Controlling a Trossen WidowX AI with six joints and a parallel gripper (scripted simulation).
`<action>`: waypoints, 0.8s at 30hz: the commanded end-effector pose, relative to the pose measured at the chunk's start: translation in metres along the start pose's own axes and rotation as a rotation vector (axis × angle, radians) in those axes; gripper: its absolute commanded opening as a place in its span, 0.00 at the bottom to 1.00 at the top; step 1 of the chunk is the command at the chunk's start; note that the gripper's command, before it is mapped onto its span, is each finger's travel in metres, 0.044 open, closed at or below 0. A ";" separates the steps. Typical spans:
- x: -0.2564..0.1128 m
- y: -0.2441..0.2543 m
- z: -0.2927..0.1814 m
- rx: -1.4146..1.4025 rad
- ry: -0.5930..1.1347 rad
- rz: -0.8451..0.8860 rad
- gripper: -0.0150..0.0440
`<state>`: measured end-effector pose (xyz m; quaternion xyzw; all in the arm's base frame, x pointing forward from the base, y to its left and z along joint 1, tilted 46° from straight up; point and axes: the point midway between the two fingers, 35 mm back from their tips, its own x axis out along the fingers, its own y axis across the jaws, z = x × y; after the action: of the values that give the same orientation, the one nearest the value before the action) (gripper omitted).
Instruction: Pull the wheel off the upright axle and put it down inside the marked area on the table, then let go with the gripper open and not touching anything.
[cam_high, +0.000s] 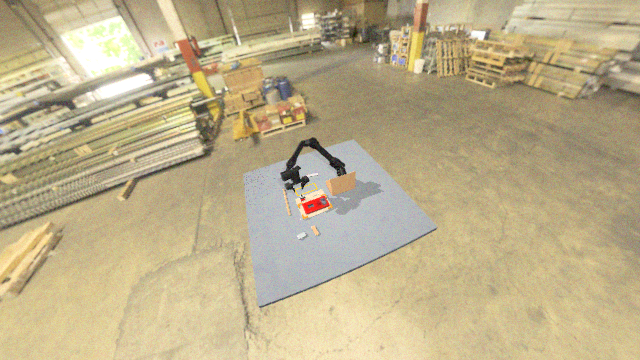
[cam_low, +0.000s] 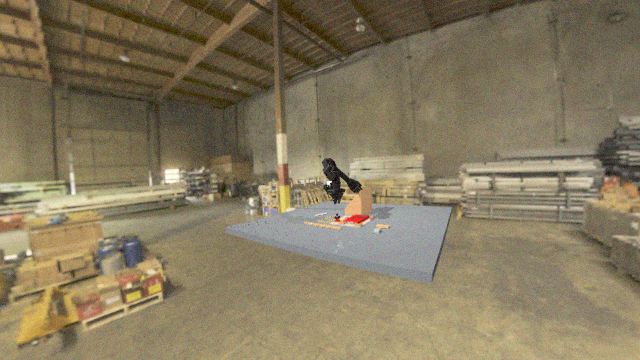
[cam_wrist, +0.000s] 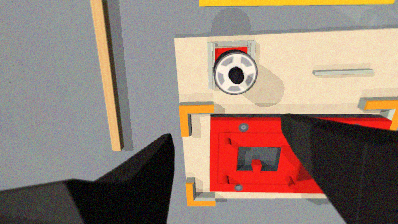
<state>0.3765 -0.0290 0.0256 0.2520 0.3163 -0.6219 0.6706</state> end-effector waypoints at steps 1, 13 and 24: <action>0.021 -0.014 0.011 0.165 -0.059 -0.070 0.76; 0.037 -0.014 0.010 0.164 -0.058 -0.070 0.76; 0.096 -0.022 0.014 0.164 -0.063 -0.070 0.76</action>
<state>0.3600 -0.1019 -0.0276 0.2811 0.2504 -0.6773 0.6321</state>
